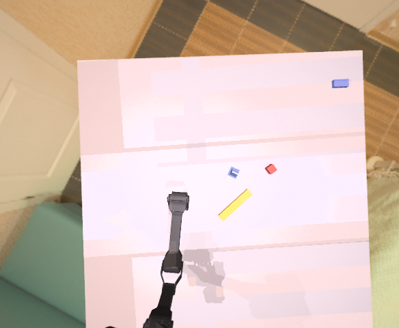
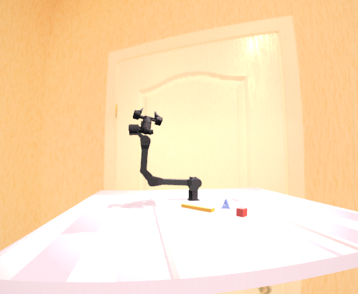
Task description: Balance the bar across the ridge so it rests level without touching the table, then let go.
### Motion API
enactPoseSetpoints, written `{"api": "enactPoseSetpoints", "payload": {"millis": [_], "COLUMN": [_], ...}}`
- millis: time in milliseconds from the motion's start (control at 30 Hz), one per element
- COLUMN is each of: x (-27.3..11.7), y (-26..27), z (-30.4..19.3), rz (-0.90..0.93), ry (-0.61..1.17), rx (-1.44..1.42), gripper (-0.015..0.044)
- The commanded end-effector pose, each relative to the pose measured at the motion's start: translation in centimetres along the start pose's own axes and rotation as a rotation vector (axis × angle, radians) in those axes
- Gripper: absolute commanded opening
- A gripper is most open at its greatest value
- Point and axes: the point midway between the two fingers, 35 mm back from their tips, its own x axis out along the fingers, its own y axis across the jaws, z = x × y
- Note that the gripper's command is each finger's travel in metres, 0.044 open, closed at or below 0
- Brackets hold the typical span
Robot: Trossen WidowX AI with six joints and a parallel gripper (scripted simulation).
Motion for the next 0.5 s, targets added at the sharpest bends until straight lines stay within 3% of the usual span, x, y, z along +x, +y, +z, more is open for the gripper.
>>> {"api": "enactPoseSetpoints", "payload": {"millis": [0,100,467], "x": [0.1,1.4,4.7], "y": [0.2,2.6,14.5], "z": [-0.1,-1.1,-7.0], "rz": [0.005,0.07,0.361], "ry": [0.003,0.045,0.28], "rx": [0.002,0.027,0.132], "gripper": [0.0374,0.0315,0.0315]}}
